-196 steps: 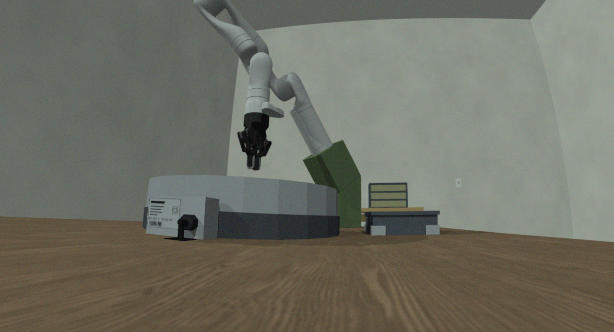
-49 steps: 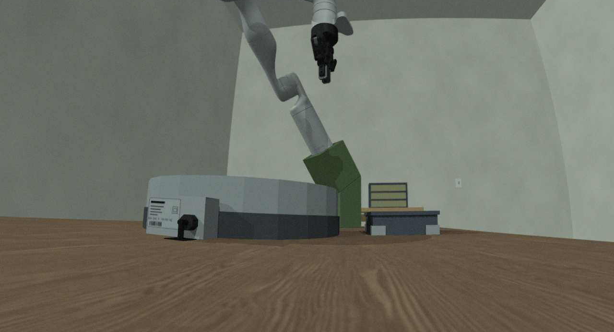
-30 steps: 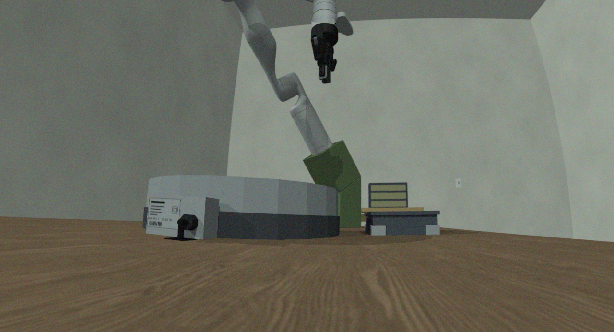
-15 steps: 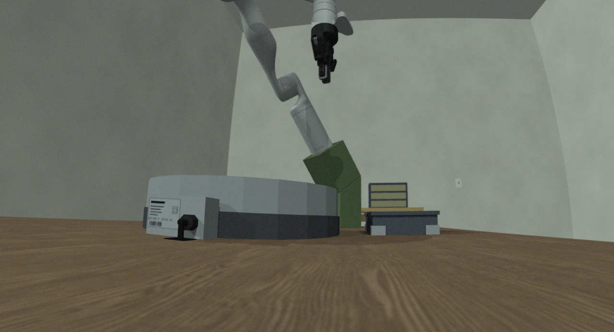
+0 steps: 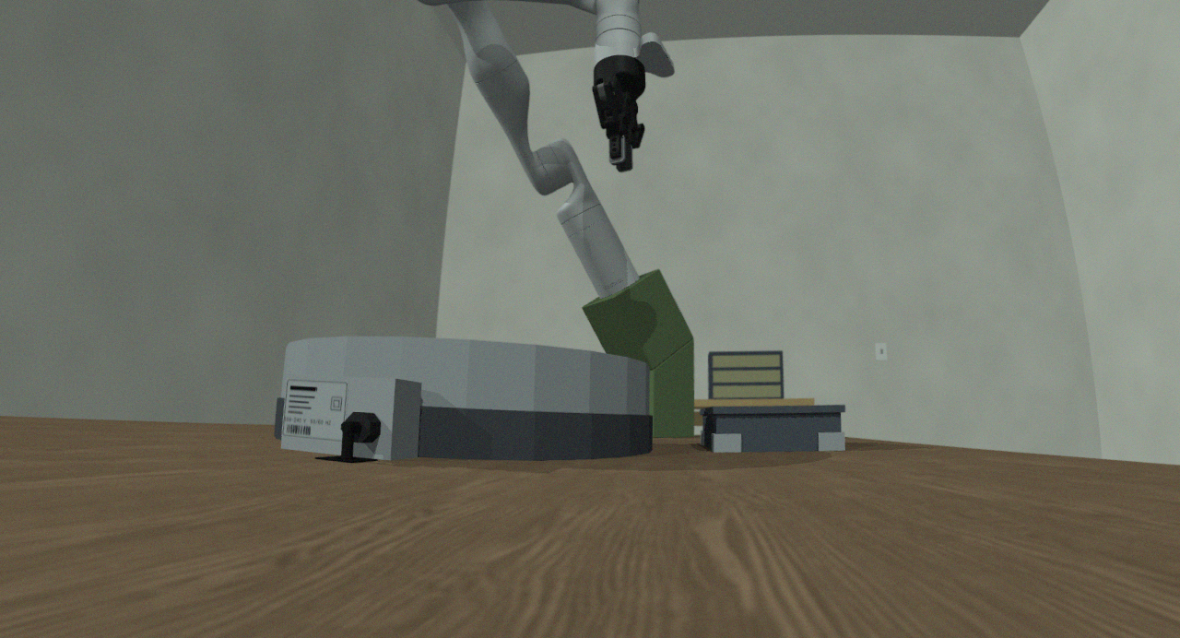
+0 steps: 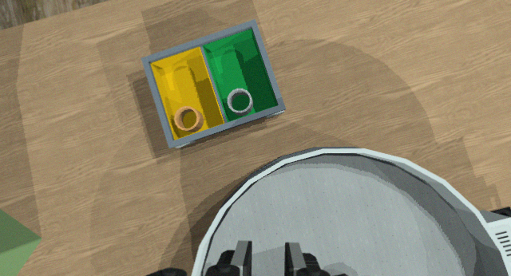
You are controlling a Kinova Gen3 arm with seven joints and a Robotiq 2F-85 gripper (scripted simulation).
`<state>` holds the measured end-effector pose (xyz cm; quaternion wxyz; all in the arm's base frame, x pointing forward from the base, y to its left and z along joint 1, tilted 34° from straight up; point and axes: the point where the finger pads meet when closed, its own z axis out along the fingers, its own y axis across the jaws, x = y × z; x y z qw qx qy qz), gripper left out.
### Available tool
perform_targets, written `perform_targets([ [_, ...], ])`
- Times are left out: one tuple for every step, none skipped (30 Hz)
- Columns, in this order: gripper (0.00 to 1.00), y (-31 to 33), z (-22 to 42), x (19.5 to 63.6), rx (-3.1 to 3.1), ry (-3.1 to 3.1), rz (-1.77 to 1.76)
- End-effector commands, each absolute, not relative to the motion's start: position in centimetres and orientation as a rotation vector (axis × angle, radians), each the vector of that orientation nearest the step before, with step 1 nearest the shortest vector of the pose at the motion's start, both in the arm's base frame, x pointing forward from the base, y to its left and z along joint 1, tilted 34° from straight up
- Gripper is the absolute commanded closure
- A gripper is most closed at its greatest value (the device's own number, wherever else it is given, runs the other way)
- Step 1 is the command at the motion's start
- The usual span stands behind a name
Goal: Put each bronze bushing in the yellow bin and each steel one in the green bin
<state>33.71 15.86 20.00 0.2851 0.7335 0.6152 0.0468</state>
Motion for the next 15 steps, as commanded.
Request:
perform_targets([
  [0.82, 12.2, 19.2, 33.9, 1.989, 1.591, 0.127],
  [0.82, 12.2, 19.2, 33.9, 1.989, 1.591, 0.127],
  [0.82, 12.2, 19.2, 33.9, 1.989, 1.591, 0.127],
  [0.82, 12.2, 19.2, 33.9, 1.989, 1.591, 0.127],
  [0.82, 11.3, 18.8, 33.9, 2.001, 1.576, 0.132],
  [0.82, 10.3, 18.4, 33.9, 2.014, 1.562, 0.138],
  [0.82, 9.4, 18.0, 33.9, 2.026, 1.547, 0.144],
  [0.82, 8.4, 17.7, 33.9, 2.038, 1.532, 0.150],
  [0.82, 7.4, 17.3, 33.9, 2.049, 1.517, 0.156],
  [0.82, 7.4, 17.3, 33.9, 2.049, 1.517, 0.156],
  [0.82, 7.4, 17.3, 33.9, 2.049, 1.517, 0.156],
  [0.82, 7.4, 17.3, 33.9, 2.049, 1.517, 0.156],
  [0.82, 7.4, 17.3, 33.9, 2.049, 1.517, 0.156],
  [0.82, 7.4, 17.3, 33.9, 2.049, 1.517, 0.156],
  [0.82, 6.5, 16.9, 33.9, 2.061, 1.502, 0.161],
])
